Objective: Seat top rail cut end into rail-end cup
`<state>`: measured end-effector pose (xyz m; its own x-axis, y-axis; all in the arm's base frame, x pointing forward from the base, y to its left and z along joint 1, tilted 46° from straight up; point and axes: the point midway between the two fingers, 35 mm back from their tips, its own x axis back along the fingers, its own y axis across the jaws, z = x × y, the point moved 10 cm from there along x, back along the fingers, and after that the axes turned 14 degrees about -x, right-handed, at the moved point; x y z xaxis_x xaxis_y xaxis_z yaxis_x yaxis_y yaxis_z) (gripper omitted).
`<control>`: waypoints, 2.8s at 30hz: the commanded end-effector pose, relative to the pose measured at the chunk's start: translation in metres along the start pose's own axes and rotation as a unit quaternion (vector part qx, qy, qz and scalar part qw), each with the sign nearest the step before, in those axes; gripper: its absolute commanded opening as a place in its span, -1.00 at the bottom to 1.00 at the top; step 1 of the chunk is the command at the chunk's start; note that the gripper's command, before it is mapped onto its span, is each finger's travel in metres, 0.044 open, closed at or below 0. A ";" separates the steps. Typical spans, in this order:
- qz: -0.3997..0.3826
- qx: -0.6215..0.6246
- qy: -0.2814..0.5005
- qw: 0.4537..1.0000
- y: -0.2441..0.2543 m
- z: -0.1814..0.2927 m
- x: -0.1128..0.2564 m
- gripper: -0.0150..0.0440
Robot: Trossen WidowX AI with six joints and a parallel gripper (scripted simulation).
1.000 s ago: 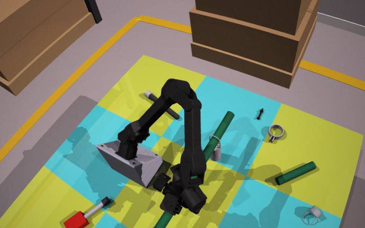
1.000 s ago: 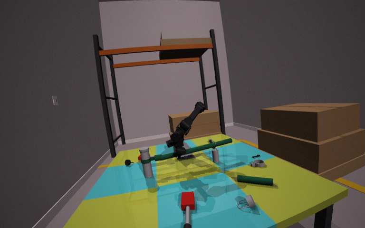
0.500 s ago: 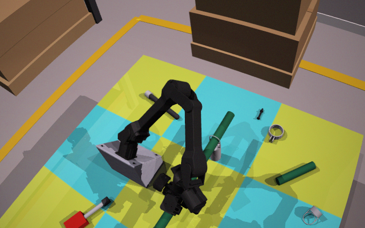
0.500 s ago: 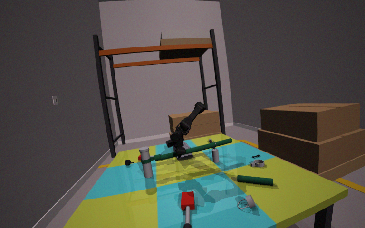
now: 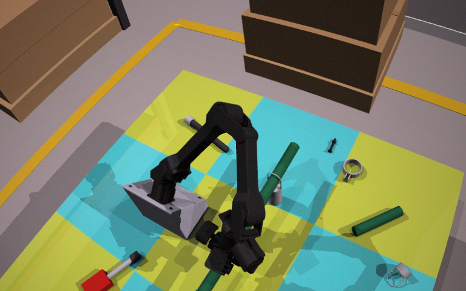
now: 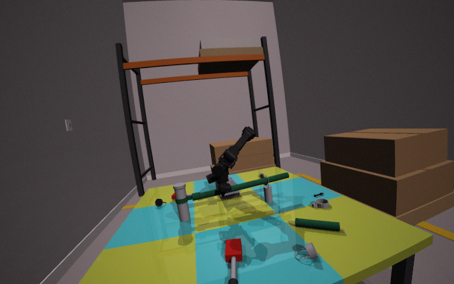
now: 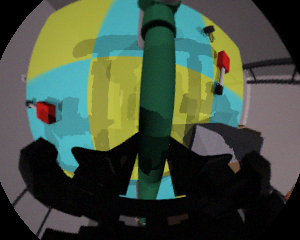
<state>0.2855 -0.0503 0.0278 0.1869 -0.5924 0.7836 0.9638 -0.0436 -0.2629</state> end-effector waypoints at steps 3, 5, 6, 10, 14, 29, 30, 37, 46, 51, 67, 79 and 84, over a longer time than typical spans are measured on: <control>-0.019 -0.003 -0.011 1.000 0.006 -0.007 0.011 -0.49; -0.019 -0.003 -0.011 1.000 0.006 -0.007 0.011 -0.49; 0.000 0.000 0.000 1.000 0.000 0.000 0.001 -0.49; 0.000 0.000 0.000 1.000 0.000 -0.001 0.001 -0.49; 0.001 0.000 -0.001 1.000 0.001 -0.004 0.000 -0.49; 0.001 0.001 -0.001 1.000 0.001 -0.006 -0.001 -0.49; 0.001 0.001 -0.001 1.000 0.001 -0.006 -0.001 -0.49; 0.001 0.001 -0.001 1.000 0.001 -0.006 -0.001 -0.49; 0.001 0.001 -0.001 1.000 0.001 -0.006 -0.001 -0.49; 0.001 0.001 -0.001 1.000 0.001 -0.006 -0.001 -0.49; 0.004 0.001 0.006 1.000 0.001 -0.002 -0.003 -0.49; 0.004 0.001 0.004 1.000 0.001 -0.002 -0.002 -0.49; 0.004 0.001 0.002 1.000 0.001 -0.002 -0.002 -0.49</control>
<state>0.2858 -0.0494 0.0240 0.1930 -0.6023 0.7745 0.9628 -0.0359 -0.2679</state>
